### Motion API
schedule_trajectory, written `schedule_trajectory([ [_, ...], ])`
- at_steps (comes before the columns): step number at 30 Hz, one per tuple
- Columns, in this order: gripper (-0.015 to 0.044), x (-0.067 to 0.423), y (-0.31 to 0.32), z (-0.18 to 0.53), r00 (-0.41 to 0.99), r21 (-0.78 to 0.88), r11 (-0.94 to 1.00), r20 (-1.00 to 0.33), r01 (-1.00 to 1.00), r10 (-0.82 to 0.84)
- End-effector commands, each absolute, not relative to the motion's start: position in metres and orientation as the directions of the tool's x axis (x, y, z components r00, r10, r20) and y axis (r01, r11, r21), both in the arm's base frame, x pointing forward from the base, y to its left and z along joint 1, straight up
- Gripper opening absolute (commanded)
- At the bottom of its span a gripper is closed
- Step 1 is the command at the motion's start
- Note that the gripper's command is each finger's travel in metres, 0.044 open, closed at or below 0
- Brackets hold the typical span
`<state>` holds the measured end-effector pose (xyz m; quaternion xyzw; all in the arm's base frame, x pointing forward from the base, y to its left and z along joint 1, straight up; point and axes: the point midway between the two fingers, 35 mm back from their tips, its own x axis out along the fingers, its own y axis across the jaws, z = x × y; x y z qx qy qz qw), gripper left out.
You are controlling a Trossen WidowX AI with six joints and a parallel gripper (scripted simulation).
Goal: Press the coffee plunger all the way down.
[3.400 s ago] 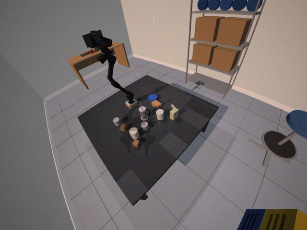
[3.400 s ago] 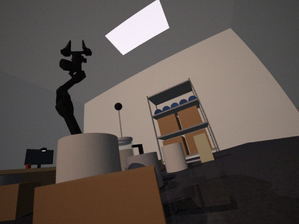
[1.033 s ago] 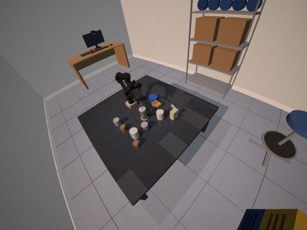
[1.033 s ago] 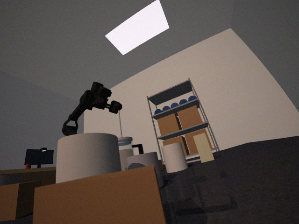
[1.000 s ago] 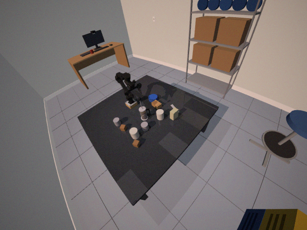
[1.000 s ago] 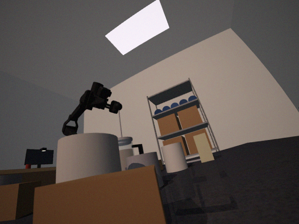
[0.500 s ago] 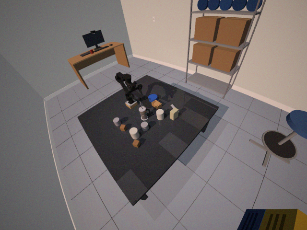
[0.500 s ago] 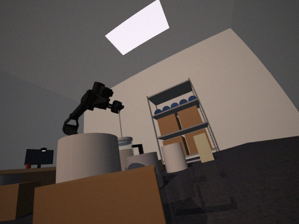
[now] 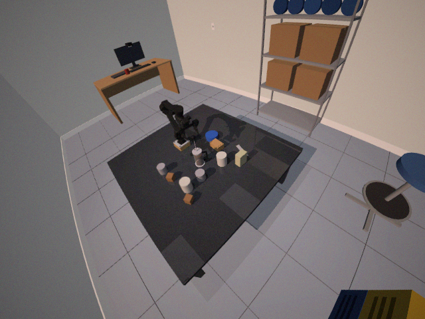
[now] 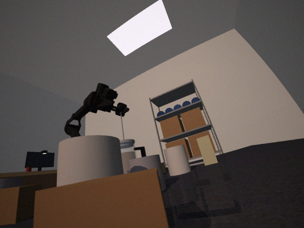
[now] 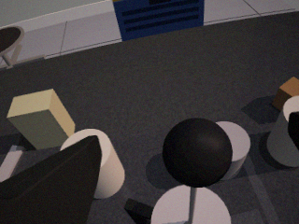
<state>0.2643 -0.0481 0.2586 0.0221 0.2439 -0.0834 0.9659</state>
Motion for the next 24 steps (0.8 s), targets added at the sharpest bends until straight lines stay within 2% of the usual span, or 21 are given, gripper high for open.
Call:
schedule_trajectory([
  [1, 0.0361, 0.2657, -0.0485, 0.2533, 0.862, 0.005, 0.985, -0.483, 0.175, -0.151],
  [10, 0.0125, 0.2657, -0.0485, 0.2533, 0.862, 0.005, 0.985, -0.483, 0.175, -0.151],
  [24, 0.0125, 0.2665, -0.0486, 0.2495, 0.862, 0.005, 0.985, -0.483, 0.175, -0.151],
])
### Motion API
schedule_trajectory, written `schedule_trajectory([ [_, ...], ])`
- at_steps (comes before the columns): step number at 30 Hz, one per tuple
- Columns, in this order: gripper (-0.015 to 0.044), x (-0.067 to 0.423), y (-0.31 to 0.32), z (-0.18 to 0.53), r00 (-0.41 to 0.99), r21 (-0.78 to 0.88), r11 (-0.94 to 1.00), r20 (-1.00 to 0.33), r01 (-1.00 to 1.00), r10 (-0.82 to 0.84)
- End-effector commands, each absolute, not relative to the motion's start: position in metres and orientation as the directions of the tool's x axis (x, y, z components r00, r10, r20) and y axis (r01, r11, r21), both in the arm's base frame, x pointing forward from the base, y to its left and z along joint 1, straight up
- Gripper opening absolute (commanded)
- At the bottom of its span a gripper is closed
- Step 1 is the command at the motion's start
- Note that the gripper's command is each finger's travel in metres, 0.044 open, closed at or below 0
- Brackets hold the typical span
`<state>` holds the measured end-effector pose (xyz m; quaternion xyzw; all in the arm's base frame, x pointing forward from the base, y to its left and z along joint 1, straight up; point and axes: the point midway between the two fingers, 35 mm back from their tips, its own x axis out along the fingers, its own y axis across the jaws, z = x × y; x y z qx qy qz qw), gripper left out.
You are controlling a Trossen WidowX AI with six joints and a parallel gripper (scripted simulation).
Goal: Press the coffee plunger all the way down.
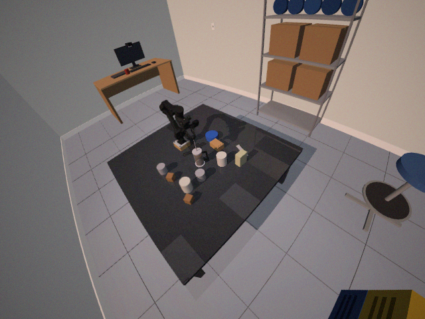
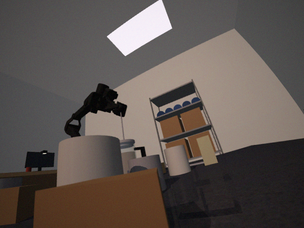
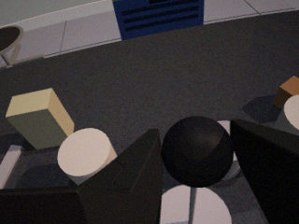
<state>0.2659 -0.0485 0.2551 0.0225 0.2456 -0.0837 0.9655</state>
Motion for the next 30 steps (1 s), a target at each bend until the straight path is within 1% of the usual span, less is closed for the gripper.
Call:
schedule_trajectory([
  [1, 0.0125, 0.267, -0.049, 0.248, 0.862, 0.005, 0.985, -0.483, 0.175, -0.151],
  [30, 0.0125, 0.275, -0.050, 0.201, 0.863, 0.005, 0.985, -0.482, 0.175, -0.151],
])
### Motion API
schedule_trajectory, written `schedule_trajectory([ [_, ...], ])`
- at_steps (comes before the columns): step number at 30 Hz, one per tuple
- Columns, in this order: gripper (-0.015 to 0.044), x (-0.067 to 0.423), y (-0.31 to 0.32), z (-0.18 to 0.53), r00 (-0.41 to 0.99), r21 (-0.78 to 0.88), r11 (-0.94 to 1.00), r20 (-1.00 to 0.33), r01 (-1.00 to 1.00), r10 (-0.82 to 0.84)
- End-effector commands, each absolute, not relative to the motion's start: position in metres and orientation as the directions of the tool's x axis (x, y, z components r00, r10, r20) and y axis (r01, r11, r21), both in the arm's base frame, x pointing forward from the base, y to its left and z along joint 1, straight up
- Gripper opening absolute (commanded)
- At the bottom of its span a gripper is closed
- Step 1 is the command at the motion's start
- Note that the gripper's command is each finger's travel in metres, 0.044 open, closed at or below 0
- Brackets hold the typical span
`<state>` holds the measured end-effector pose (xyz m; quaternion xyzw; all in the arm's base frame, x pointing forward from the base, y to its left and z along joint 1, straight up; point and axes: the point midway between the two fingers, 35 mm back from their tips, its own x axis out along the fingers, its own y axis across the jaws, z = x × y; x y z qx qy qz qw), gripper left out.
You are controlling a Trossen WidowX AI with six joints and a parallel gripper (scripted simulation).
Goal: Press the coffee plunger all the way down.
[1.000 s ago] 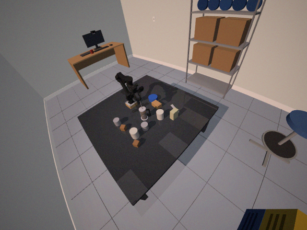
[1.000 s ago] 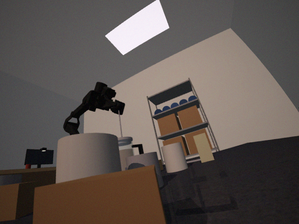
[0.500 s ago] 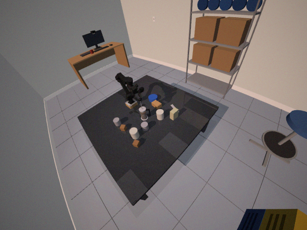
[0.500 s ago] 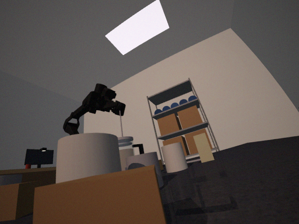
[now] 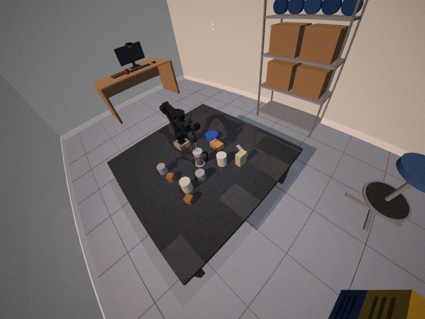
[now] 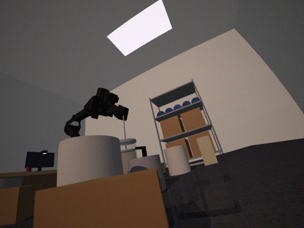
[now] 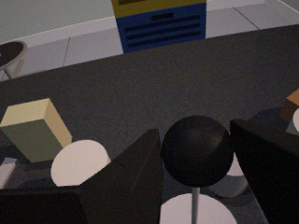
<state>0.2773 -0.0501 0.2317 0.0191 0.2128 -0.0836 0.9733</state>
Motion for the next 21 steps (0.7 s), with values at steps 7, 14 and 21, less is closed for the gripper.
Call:
schedule_trajectory([
  [7, 0.0125, 0.277, -0.050, 0.190, 0.863, 0.005, 0.985, -0.482, 0.175, -0.151],
  [14, 0.0125, 0.278, -0.050, 0.179, 0.863, 0.005, 0.985, -0.482, 0.175, -0.151],
  [21, 0.0125, 0.280, -0.050, 0.167, 0.863, 0.005, 0.985, -0.482, 0.175, -0.151],
])
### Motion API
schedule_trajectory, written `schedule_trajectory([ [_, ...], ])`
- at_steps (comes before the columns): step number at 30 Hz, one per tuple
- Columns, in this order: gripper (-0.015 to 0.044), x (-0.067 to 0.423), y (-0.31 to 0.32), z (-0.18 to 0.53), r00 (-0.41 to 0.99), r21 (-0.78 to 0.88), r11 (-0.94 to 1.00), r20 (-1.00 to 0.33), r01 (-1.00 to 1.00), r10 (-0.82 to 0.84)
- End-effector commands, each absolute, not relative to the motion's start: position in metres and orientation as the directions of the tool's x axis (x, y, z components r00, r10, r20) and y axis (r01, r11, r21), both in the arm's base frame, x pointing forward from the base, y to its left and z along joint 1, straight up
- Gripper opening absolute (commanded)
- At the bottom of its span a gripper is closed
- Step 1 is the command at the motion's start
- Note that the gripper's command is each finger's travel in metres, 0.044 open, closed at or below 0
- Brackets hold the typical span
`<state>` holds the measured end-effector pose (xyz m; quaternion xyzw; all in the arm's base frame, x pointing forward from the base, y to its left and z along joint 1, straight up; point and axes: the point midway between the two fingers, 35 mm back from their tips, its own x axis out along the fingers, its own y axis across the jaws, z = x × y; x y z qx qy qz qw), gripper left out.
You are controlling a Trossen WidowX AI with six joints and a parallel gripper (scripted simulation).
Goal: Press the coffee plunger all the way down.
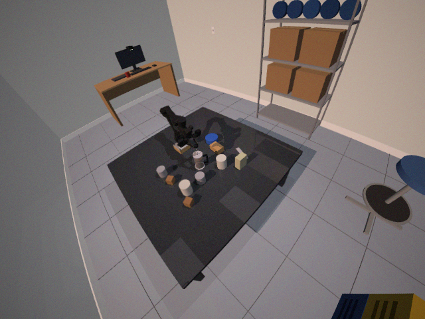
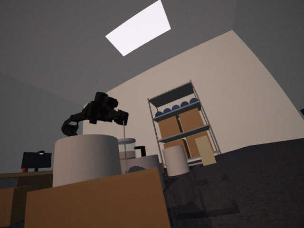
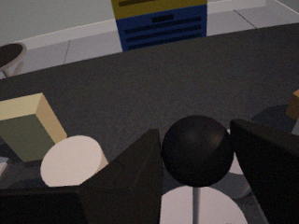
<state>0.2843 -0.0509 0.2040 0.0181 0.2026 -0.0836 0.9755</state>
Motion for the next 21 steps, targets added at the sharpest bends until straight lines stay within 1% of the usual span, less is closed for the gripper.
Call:
schedule_trajectory([
  [1, 0.0125, 0.280, -0.050, 0.166, 0.863, 0.005, 0.985, -0.482, 0.175, -0.151],
  [21, 0.0125, 0.293, -0.052, 0.144, 0.864, 0.005, 0.985, -0.481, 0.175, -0.151],
])
